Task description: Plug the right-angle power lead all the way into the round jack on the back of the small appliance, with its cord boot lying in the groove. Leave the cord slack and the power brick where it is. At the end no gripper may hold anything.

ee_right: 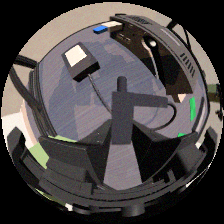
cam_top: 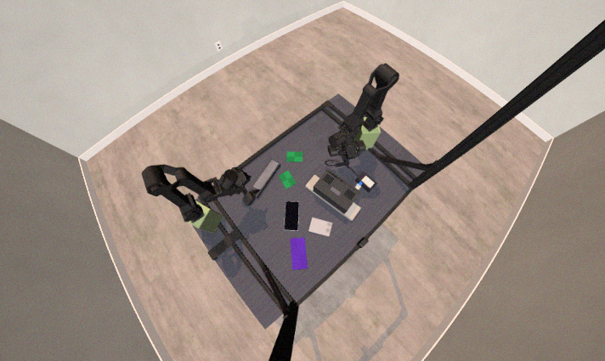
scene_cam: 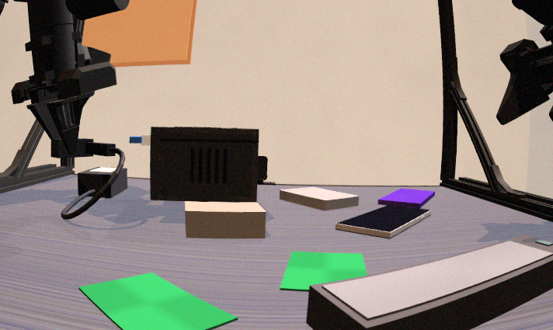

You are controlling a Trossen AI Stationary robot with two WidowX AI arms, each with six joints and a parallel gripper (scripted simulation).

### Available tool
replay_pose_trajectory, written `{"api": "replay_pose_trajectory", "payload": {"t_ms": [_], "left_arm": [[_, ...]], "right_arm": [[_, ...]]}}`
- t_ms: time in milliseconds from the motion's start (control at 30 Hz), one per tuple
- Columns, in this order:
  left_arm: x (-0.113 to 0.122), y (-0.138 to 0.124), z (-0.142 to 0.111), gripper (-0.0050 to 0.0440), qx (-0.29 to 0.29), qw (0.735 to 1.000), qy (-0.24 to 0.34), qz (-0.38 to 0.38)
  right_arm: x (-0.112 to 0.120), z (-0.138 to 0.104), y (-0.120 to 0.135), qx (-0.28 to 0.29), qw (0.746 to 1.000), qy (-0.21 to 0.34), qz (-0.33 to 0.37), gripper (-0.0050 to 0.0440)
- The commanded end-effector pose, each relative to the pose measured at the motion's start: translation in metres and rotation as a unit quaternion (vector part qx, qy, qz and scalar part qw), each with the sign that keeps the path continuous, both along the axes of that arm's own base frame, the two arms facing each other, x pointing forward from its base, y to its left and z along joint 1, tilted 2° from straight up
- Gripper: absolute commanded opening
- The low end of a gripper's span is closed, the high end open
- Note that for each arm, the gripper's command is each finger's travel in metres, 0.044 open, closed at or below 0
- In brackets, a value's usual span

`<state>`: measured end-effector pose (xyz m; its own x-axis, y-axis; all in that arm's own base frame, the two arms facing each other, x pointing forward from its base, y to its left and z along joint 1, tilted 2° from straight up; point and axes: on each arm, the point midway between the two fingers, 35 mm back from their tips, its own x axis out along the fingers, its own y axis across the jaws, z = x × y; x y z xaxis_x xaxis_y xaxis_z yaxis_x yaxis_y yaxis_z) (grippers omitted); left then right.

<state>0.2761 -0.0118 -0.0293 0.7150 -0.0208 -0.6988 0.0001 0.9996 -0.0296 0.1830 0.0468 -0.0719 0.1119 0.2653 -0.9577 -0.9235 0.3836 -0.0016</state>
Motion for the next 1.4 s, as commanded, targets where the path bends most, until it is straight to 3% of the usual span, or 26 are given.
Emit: {"api": "replay_pose_trajectory", "payload": {"t_ms": [0, 133, 667, 1367], "left_arm": [[0.000, 0.000, 0.001, 0.0400, 0.002, 1.000, -0.002, 0.000], [0.000, 0.000, 0.001, 0.0400, 0.002, 1.000, -0.002, 0.000], [0.000, 0.000, 0.001, 0.0400, 0.002, 1.000, -0.002, 0.000], [0.000, 0.000, 0.001, 0.0400, 0.002, 1.000, -0.002, 0.000]], "right_arm": [[-0.001, 0.009, 0.000, 0.001, 1.000, -0.003, 0.001, 0.0000], [-0.001, 0.009, 0.001, 0.000, 1.000, -0.001, -0.005, 0.0000], [0.011, 0.007, 0.023, -0.021, 0.989, 0.019, -0.147, 0.0000], [0.022, 0.007, 0.064, -0.013, 0.939, 0.013, -0.344, 0.0000]]}}
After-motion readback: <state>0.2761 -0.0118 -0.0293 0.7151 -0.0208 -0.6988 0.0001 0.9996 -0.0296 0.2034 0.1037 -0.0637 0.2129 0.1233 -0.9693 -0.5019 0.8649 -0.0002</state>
